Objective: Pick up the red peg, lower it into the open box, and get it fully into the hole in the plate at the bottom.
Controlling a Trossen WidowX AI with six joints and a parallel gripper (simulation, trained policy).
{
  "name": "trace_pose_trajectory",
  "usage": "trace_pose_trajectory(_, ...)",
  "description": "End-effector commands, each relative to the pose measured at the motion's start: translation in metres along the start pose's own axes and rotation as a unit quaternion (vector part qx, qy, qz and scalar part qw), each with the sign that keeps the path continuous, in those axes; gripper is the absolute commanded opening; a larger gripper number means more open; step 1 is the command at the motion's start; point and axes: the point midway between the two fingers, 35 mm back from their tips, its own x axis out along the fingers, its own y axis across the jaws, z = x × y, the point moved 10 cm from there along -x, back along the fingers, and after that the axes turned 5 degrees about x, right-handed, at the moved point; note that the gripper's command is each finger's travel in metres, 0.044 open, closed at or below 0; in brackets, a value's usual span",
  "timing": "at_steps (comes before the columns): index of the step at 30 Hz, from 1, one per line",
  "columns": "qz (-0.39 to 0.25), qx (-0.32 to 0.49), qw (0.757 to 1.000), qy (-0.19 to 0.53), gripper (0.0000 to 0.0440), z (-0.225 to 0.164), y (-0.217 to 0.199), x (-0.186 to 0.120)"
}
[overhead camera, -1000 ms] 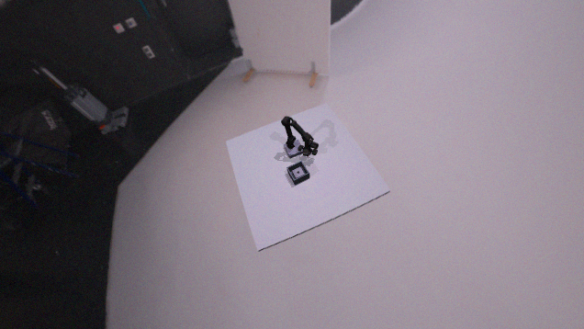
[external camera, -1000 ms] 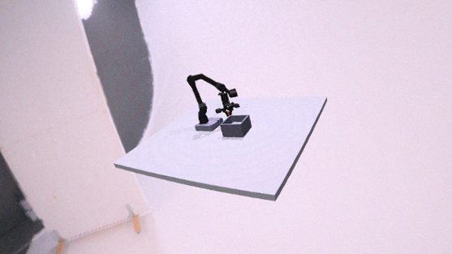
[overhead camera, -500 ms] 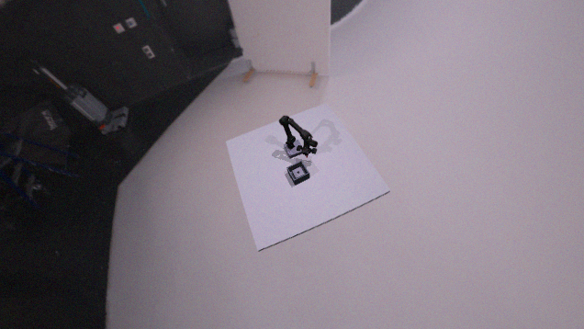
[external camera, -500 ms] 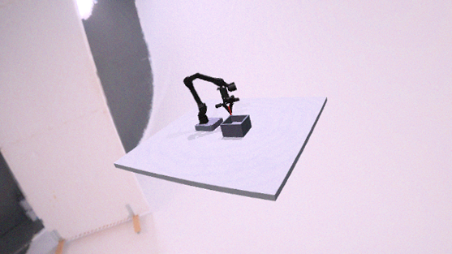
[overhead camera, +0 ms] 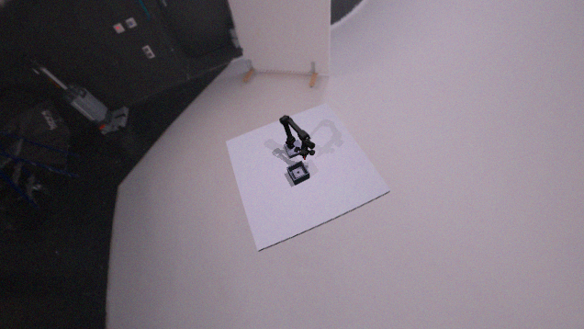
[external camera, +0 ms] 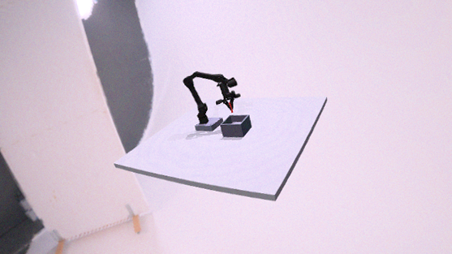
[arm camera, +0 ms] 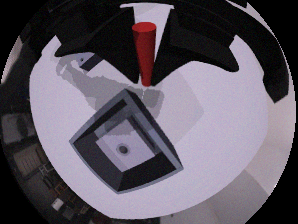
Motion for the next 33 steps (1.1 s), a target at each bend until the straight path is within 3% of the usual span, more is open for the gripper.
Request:
trace_pose_trajectory(1, -0.006, 0.005, 1.0, -0.006, 0.0, 0.014, 0.0, 0.002)
trace_pose_trajectory(33, -0.02, 0.085, 0.996, -0.005, 0.0006, 0.104, -0.012, 0.063)
